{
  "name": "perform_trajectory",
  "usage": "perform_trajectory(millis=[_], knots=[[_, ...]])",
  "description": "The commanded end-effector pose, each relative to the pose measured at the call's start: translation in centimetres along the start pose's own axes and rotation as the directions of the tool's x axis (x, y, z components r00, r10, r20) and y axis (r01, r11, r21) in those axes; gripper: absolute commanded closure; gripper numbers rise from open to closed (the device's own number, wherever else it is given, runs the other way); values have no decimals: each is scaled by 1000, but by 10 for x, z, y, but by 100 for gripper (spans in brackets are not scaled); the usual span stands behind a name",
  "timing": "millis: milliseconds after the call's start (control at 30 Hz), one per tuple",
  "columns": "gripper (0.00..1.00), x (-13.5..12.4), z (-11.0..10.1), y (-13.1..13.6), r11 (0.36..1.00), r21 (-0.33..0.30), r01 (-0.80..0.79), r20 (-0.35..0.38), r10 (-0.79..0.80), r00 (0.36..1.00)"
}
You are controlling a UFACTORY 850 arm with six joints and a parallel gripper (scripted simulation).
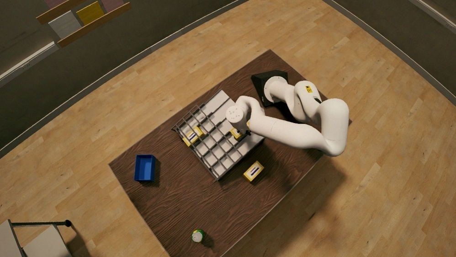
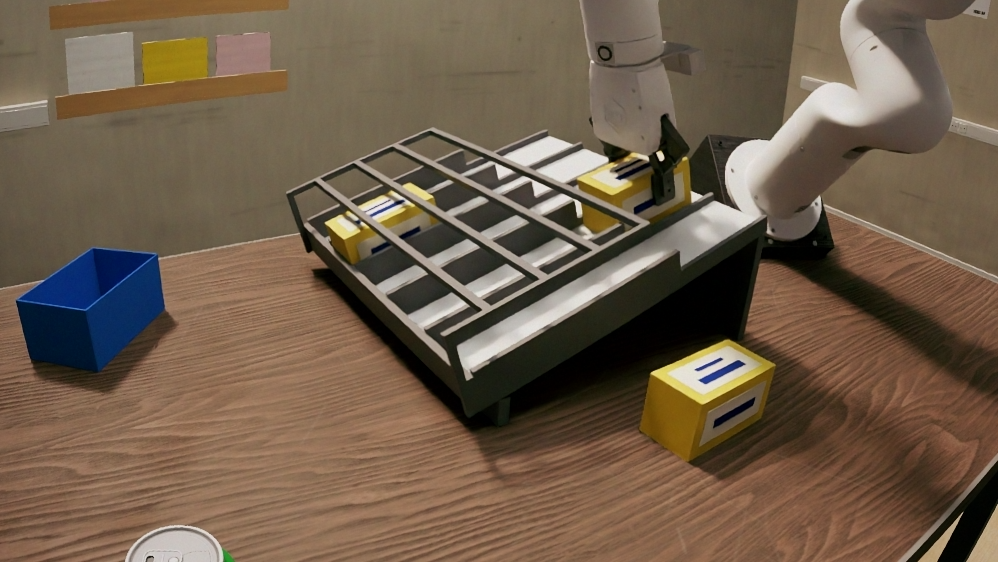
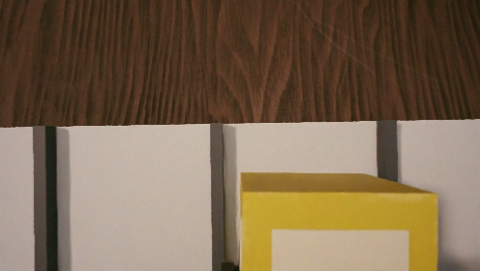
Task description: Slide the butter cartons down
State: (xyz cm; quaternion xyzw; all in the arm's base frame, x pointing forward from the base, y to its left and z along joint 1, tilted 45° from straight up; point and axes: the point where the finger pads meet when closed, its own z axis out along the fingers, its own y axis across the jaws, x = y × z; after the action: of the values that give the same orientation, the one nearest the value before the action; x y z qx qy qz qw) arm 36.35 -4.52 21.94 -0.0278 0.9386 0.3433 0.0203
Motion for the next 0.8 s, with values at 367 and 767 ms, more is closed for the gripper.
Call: perform_trajectory(millis=[367, 767], knots=[[23, 0, 0, 0, 1000, 1, 0, 1, 0, 1000], [23, 0, 0, 0, 1000, 1, 0, 1, 0, 1000]])
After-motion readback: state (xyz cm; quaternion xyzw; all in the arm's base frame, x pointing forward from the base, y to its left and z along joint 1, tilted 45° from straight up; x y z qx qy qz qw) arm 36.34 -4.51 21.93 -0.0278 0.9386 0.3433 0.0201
